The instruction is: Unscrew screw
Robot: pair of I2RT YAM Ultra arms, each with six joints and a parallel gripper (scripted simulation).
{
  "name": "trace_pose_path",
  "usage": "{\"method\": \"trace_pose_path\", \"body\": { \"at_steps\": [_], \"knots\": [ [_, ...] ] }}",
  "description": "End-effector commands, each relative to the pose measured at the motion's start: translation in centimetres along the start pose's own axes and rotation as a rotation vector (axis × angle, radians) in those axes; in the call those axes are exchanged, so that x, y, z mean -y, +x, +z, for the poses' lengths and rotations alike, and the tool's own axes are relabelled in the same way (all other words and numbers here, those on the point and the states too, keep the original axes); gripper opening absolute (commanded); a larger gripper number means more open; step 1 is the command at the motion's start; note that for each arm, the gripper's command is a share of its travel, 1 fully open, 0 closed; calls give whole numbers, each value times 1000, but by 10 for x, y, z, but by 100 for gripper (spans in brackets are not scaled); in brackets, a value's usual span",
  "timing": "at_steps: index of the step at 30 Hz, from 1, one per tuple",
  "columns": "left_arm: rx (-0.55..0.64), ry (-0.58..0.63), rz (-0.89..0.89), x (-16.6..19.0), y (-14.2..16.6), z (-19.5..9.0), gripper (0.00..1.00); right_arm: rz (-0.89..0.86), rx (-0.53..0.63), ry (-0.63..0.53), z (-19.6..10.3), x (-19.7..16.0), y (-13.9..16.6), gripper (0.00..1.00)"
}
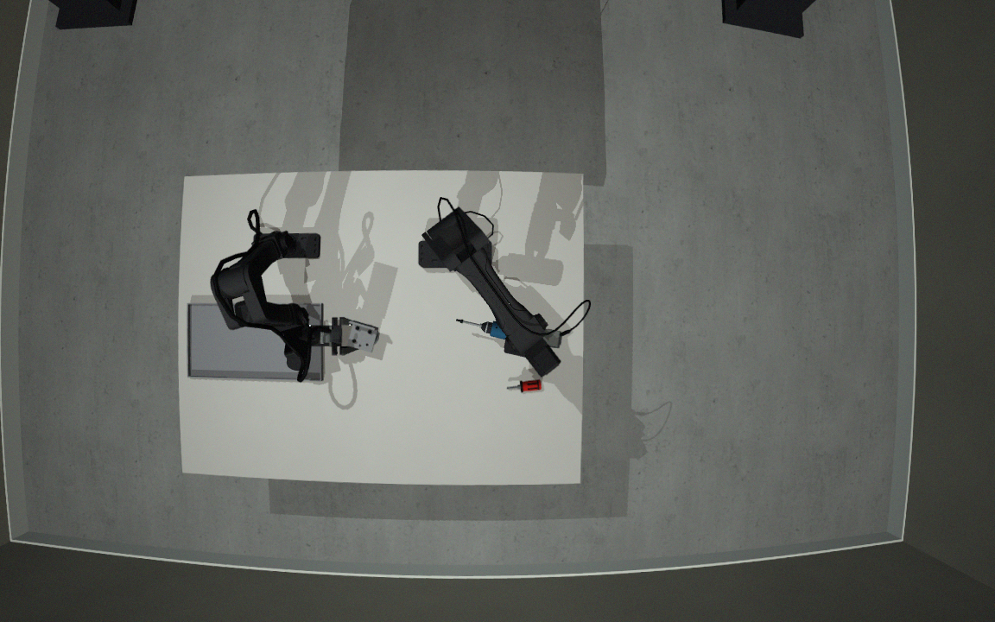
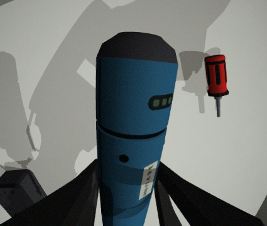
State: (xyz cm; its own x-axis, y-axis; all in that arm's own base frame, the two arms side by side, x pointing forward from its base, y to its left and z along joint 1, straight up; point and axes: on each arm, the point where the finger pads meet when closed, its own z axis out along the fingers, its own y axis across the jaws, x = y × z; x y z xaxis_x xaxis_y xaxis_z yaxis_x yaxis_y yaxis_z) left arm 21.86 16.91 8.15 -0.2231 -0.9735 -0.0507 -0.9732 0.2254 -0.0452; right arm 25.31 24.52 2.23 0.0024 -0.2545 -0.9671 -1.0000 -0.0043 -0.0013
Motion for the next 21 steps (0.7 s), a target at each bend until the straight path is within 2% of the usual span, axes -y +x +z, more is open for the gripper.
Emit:
{"method": "trace_pose_path", "body": {
  "at_steps": [1, 6, 8, 21],
  "knots": [
    [-2, -13, -83, -7, -15, -9, 42, -19, 14, -20, 2, -4, -7, 59],
    [-45, -54, -168, -22, -22, -4, 42, -19, 14, -20, 2, -4, -7, 59],
    [-17, -30, -168, -21, -24, -13, 42, -19, 14, -20, 2, -4, -7, 59],
    [-14, -22, -151, -14, -22, -17, 42, -19, 14, -20, 2, -4, -7, 59]
  ]
}}
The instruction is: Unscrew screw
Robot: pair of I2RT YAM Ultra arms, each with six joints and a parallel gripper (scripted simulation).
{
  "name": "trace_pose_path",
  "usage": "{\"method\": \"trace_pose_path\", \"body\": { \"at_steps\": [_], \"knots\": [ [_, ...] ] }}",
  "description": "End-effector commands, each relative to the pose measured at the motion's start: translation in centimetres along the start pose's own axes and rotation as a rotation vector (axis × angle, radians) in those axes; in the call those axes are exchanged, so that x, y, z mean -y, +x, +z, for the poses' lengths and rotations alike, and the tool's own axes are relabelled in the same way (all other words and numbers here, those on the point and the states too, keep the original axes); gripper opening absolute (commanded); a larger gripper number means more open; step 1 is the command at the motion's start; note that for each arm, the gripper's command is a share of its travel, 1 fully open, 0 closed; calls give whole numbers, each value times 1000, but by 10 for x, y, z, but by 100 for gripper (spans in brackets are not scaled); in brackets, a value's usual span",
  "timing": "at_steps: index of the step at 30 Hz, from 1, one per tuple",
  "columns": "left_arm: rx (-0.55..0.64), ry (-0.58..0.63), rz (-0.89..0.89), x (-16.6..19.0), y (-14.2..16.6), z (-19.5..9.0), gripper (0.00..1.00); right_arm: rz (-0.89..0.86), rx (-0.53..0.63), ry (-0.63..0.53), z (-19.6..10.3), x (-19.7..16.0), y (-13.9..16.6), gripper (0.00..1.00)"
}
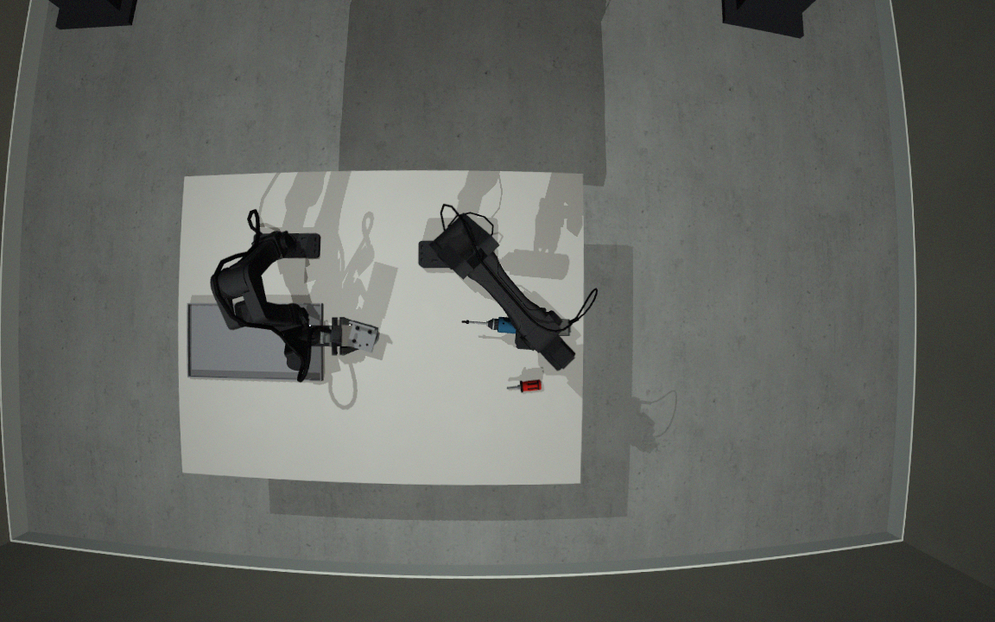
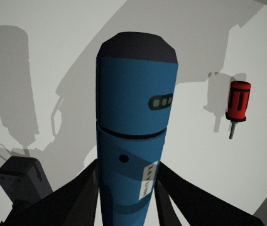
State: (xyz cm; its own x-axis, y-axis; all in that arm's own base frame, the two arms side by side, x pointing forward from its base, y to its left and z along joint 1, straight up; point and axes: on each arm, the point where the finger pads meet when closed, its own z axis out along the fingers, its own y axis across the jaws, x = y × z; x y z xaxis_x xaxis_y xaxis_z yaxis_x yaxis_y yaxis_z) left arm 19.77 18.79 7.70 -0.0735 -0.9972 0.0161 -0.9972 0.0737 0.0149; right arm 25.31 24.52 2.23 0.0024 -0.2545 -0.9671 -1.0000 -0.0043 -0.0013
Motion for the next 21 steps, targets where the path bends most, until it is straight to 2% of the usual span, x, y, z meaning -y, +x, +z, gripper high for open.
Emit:
{"method": "trace_pose_path", "body": {
  "at_steps": [1, 21],
  "knots": [
    [48, 45, 2, 10, -6, -23, 42, -19, 14, -20, 2, -4, -7, 59],
    [55, 52, 7, 12, -7, -26, 42, -19, 14, -20, 2, -4, -7, 59]
  ]
}}
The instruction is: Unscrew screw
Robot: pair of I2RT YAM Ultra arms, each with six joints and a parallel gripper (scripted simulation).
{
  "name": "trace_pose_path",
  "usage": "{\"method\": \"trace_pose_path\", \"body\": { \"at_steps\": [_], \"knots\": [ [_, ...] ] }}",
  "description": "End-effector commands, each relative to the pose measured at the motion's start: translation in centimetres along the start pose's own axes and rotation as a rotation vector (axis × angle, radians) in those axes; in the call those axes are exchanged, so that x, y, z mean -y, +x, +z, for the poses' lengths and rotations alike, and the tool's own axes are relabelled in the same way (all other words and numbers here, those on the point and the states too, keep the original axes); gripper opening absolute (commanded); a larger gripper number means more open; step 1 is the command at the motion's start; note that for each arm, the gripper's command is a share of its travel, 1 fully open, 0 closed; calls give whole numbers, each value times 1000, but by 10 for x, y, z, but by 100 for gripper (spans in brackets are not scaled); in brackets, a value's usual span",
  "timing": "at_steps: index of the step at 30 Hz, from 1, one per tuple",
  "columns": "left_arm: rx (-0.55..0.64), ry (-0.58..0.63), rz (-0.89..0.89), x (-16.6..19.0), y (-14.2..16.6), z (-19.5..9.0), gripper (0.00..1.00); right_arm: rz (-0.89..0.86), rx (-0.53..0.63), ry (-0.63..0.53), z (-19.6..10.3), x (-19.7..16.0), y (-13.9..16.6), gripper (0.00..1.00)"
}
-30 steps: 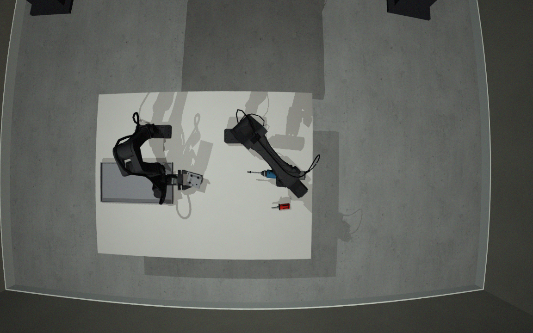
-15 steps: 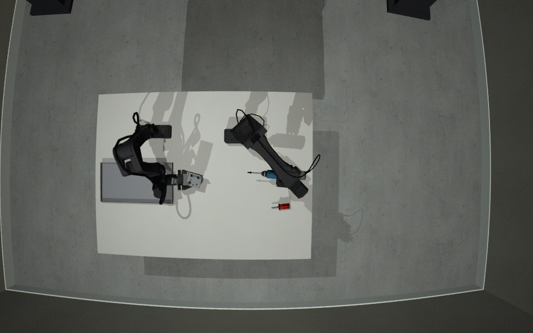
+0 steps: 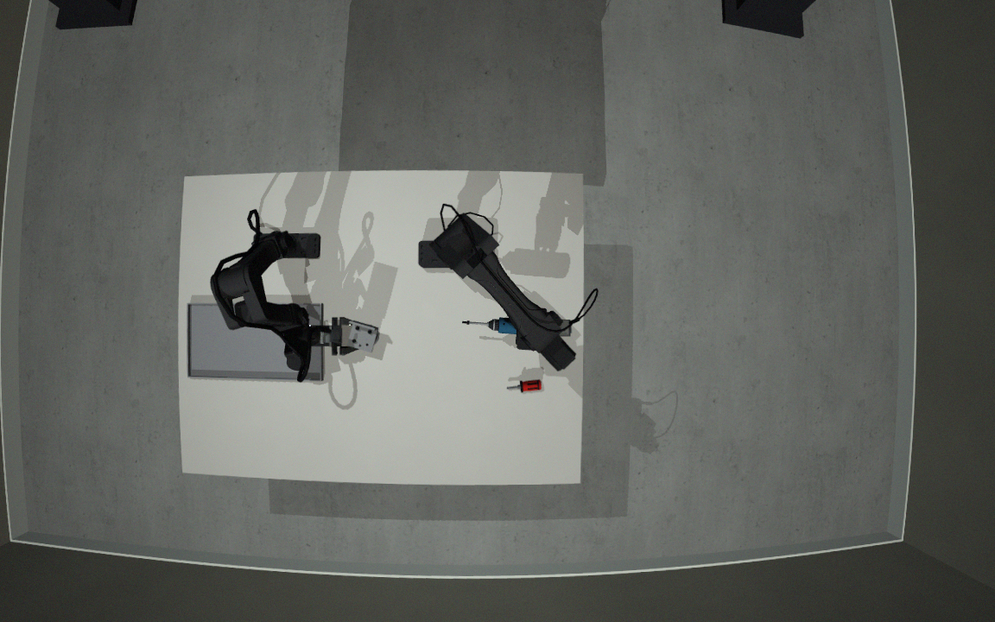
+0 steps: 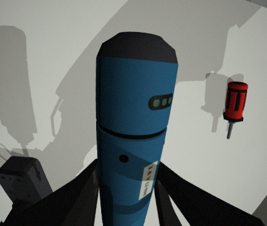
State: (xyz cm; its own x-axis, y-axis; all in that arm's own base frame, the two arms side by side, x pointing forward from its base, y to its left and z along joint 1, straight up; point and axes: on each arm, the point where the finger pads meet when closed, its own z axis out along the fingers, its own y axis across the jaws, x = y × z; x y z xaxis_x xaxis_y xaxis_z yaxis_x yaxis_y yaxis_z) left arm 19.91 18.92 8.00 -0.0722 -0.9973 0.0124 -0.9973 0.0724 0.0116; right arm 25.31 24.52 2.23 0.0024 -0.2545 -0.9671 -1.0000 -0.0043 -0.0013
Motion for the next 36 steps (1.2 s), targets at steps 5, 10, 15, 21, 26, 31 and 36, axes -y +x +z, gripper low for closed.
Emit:
{"method": "trace_pose_path", "body": {
  "at_steps": [5, 10, 15, 21, 26, 31, 36],
  "knots": [
    [52, 49, 9, 11, -6, -23, 42, -19, 14, -20, 2, -4, -7, 59],
    [54, 52, 10, 11, -6, -24, 42, -19, 14, -20, 2, -4, -7, 59],
    [57, 54, 11, 12, -6, -24, 42, -19, 14, -20, 2, -4, -7, 59],
    [58, 55, 12, 12, -6, -24, 42, -19, 14, -20, 2, -4, -7, 59],
    [63, 60, 13, 13, -7, -25, 42, -19, 14, -20, 2, -4, -7, 59],
    [68, 65, 14, 14, -8, -26, 42, -19, 14, -20, 2, -4, -7, 59],
    [69, 66, 15, 14, -8, -26, 42, -19, 14, -20, 2, -4, -7, 59]
  ]
}}
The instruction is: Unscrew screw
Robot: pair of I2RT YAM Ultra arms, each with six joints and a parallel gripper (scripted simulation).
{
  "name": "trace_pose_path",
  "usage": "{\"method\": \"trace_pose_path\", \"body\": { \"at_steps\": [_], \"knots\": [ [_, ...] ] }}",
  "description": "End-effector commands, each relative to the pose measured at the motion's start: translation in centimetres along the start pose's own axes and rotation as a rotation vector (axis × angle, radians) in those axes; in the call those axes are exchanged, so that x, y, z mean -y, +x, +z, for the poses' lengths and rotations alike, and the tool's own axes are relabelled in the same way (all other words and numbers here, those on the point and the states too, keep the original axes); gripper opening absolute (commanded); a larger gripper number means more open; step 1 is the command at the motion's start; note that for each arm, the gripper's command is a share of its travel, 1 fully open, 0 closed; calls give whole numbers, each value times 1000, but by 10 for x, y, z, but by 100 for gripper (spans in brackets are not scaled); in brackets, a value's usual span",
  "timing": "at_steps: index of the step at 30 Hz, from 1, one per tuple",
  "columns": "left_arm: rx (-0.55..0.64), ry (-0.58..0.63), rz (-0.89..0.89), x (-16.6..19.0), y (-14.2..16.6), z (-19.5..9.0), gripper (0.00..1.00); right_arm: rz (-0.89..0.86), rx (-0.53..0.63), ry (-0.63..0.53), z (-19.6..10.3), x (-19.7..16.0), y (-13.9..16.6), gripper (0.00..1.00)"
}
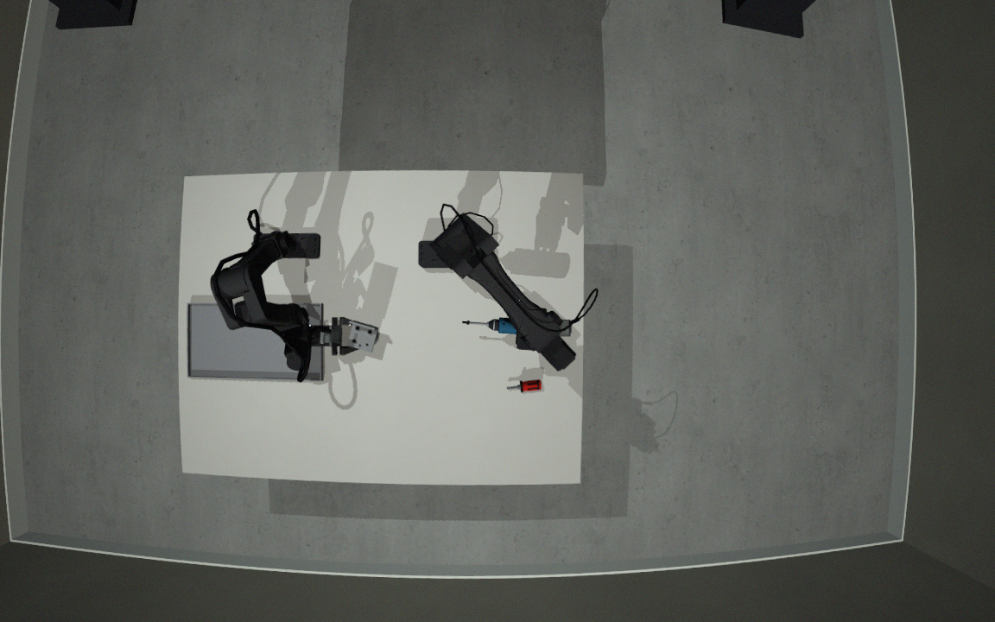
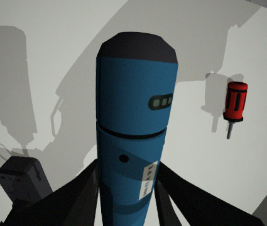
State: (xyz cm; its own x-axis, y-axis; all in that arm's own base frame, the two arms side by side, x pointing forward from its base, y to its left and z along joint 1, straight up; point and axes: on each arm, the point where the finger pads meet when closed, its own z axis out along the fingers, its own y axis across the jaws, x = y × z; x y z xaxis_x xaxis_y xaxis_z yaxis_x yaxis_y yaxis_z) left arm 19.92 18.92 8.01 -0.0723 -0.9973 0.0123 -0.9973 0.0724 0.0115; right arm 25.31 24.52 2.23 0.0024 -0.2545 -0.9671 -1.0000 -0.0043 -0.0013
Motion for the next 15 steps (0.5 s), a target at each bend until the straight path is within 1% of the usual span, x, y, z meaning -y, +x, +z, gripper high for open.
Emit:
{"method": "trace_pose_path", "body": {
  "at_steps": [1, 15],
  "knots": [
    [69, 66, 15, 14, -8, -26, 42, -19, 14, -20, 2, -4, -7, 59],
    [82, 78, 18, 17, -11, -28, 42, -19, 14, -20, 2, -4, -7, 59]
  ]
}}
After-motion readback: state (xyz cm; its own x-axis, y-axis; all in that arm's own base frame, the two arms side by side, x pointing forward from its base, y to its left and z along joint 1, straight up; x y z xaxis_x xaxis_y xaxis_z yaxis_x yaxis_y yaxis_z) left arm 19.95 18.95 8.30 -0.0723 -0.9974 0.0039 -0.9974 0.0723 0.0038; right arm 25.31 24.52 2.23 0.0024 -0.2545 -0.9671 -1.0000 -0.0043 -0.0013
